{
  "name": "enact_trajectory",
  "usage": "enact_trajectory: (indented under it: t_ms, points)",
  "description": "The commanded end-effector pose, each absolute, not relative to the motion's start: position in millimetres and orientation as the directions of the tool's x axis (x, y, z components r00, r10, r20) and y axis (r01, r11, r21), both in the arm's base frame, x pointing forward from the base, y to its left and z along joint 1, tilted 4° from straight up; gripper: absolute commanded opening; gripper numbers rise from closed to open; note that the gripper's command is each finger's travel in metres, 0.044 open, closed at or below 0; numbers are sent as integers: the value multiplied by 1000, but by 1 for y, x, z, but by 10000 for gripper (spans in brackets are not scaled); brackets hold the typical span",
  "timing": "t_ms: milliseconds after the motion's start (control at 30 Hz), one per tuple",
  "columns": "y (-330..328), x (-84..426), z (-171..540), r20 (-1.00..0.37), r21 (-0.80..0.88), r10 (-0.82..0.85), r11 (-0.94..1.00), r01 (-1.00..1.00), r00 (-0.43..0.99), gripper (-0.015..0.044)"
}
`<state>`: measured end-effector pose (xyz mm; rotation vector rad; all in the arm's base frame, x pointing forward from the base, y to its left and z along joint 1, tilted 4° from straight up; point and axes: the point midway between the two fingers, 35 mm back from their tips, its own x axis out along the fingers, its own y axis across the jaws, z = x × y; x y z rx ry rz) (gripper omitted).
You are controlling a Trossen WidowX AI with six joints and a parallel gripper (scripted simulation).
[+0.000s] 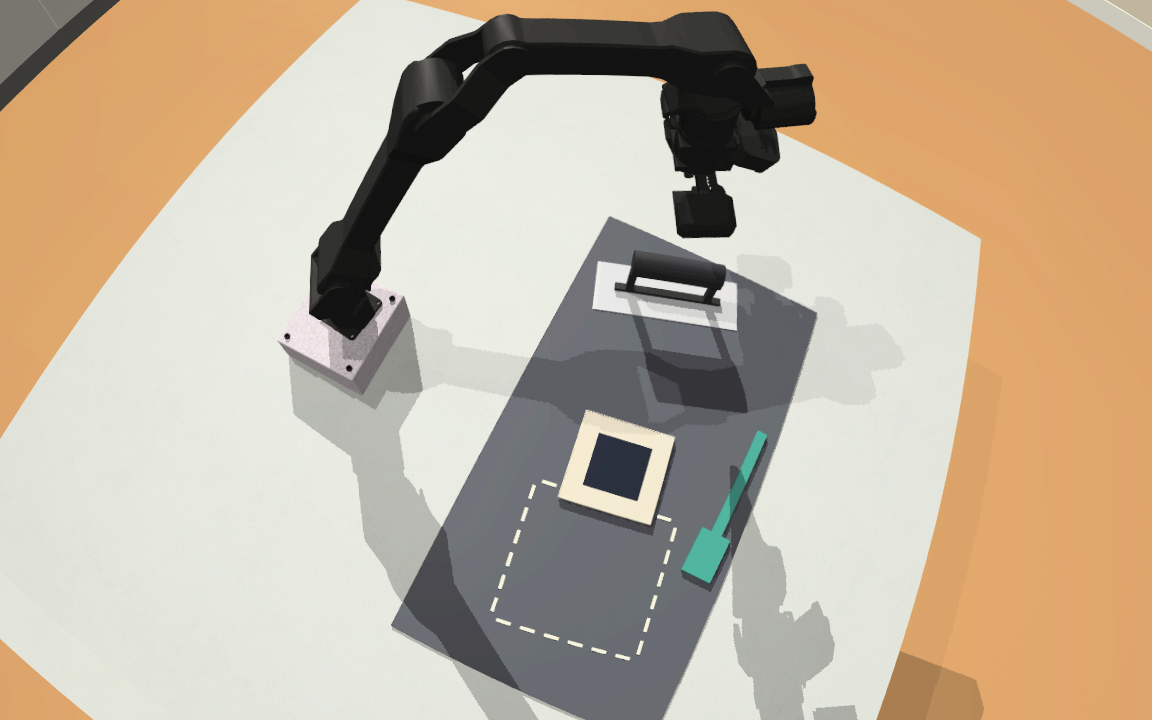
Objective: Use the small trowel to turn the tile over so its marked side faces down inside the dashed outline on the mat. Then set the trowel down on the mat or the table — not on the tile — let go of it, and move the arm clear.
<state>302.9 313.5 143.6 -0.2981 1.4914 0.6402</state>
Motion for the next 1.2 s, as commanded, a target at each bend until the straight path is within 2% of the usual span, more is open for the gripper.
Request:
enact_trajectory:
  t_ms: [0,167,1167]
  points:
    - [296,322,103,-995,98,89,870,-483,-40,270]
    - [282,334,76,-999,21,4,903,-428,-39,270]
    - [283,333,36,-999,21,5,903,-428,-40,270]
